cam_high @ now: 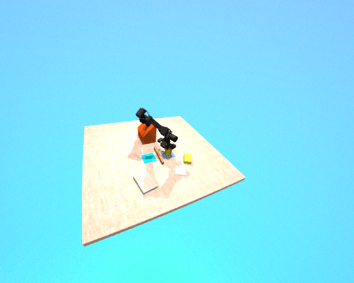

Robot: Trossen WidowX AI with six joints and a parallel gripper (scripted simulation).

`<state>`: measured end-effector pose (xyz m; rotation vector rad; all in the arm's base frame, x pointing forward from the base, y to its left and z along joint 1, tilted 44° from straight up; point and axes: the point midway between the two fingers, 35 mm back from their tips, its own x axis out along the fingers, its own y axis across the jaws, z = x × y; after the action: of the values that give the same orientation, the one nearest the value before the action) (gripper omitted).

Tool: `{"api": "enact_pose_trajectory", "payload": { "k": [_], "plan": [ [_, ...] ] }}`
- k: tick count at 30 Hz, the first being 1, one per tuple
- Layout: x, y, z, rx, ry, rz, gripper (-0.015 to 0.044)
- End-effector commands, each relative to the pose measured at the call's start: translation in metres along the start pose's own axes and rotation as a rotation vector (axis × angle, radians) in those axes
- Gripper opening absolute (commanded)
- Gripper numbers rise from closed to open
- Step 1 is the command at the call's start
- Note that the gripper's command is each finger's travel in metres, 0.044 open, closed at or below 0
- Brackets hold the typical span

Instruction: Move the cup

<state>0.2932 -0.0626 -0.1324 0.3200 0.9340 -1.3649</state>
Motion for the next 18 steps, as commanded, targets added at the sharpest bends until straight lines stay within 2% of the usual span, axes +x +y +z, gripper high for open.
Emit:
{"api": "enact_pose_trajectory", "payload": {
  "k": [1, 11, 18],
  "plan": [
    [0.0, 0.0, 0.0, 0.001, 0.0, 0.001, 0.0067],
    [0.0, 0.0, 0.0, 0.001, 0.0, 0.001, 0.0],
    [-0.017, 0.002, 0.0, -0.002, 0.001, 0.001, 0.0]
  ]
}}
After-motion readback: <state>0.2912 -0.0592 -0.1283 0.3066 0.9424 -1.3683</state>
